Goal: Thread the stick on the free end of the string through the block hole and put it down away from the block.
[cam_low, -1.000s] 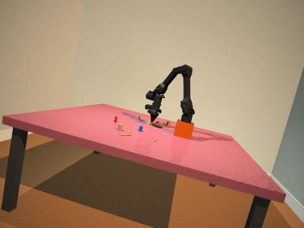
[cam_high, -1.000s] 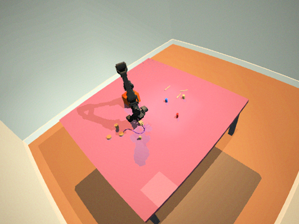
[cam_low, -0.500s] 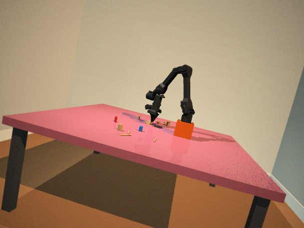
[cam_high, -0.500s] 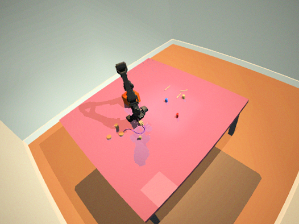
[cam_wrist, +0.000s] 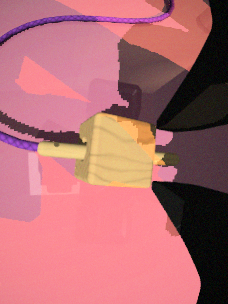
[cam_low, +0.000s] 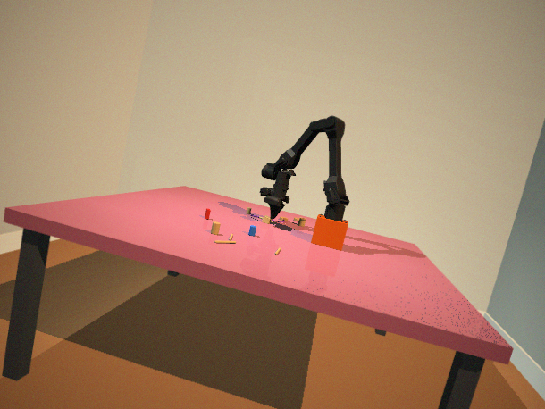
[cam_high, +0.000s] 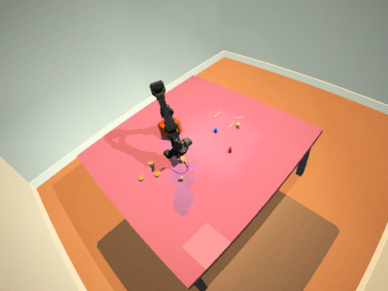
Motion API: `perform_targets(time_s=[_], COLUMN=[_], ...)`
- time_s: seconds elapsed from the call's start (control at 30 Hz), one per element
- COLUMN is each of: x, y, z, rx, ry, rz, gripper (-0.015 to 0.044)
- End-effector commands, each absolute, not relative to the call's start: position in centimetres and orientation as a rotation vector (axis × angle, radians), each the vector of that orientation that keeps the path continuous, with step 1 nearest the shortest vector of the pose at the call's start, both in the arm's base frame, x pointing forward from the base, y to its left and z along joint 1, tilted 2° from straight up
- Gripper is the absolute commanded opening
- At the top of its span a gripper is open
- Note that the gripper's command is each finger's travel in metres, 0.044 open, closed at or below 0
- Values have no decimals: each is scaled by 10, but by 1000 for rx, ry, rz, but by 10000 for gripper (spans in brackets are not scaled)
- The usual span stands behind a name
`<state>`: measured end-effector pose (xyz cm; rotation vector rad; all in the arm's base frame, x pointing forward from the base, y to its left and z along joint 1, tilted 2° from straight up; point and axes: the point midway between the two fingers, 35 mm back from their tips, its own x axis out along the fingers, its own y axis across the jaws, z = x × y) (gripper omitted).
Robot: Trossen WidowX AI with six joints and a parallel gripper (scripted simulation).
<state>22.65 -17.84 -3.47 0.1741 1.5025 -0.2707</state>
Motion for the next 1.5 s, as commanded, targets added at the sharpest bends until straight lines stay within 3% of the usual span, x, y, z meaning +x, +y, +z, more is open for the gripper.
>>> perform_targets(time_s=[0.0, 1.23, 1.47], x=[224, 224, 227], y=[-176, -176, -179], z=[-48, -48, -35], rx=[183, 183, 173], ry=[1524, 1524, 1501], rz=[-261, -261, -271], gripper=[122, 122, 75])
